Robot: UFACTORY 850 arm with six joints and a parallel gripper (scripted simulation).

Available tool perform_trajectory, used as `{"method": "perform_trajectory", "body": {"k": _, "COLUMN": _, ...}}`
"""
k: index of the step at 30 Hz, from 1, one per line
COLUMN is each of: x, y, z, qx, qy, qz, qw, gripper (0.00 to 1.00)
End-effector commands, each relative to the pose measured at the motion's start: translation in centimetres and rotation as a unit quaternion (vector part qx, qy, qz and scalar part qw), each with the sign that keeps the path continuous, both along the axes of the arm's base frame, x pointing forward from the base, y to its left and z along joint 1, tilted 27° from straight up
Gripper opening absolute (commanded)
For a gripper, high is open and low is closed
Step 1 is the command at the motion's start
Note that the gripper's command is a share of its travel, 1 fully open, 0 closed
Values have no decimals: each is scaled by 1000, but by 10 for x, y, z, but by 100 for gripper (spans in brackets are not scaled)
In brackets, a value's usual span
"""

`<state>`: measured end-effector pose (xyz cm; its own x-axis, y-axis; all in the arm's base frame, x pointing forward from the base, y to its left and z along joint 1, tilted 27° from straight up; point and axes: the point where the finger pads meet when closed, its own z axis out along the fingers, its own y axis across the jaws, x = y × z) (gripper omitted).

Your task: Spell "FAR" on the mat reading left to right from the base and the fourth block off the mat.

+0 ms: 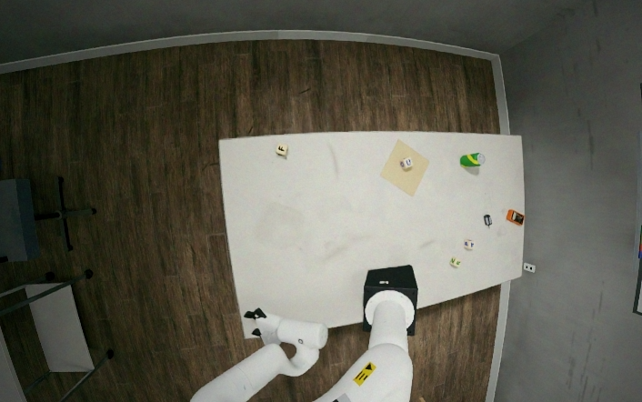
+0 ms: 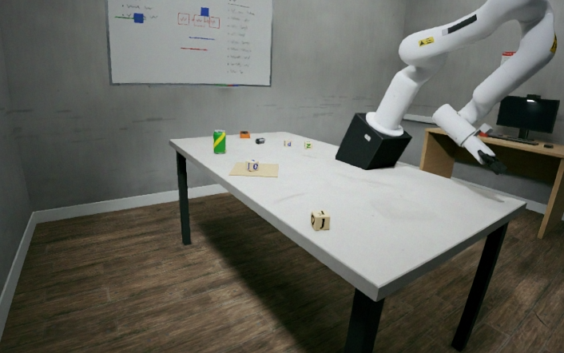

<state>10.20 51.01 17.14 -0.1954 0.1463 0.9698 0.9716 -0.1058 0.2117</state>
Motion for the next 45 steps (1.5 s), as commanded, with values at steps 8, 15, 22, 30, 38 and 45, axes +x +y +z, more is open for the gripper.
{"method": "perform_trajectory", "body": {"k": 8, "x": 103, "y": -57, "z": -11, "qx": -76, "qy": 19, "qz": -4, "qw": 997, "gripper": 100}}
{"method": "perform_trajectory", "body": {"k": 15, "x": 145, "y": -82, "z": -16, "qx": -106, "qy": 27, "qz": -9, "qw": 994, "gripper": 100}}
{"method": "perform_trajectory", "body": {"k": 22, "x": 196, "y": -112, "z": -22, "qx": -143, "qy": 36, "qz": -15, "qw": 989, "gripper": 100}}
{"method": "perform_trajectory", "body": {"k": 30, "x": 276, "y": -157, "z": -32, "qx": -200, "qy": 52, "qz": -25, "qw": 978, "gripper": 100}}
{"method": "perform_trajectory", "body": {"k": 38, "x": 348, "y": -200, "z": -41, "qx": -252, "qy": 64, "qz": -34, "qw": 965, "gripper": 100}}
{"method": "perform_trajectory", "body": {"k": 45, "x": 400, "y": -230, "z": -47, "qx": -288, "qy": 74, "qz": -40, "qw": 954, "gripper": 100}}
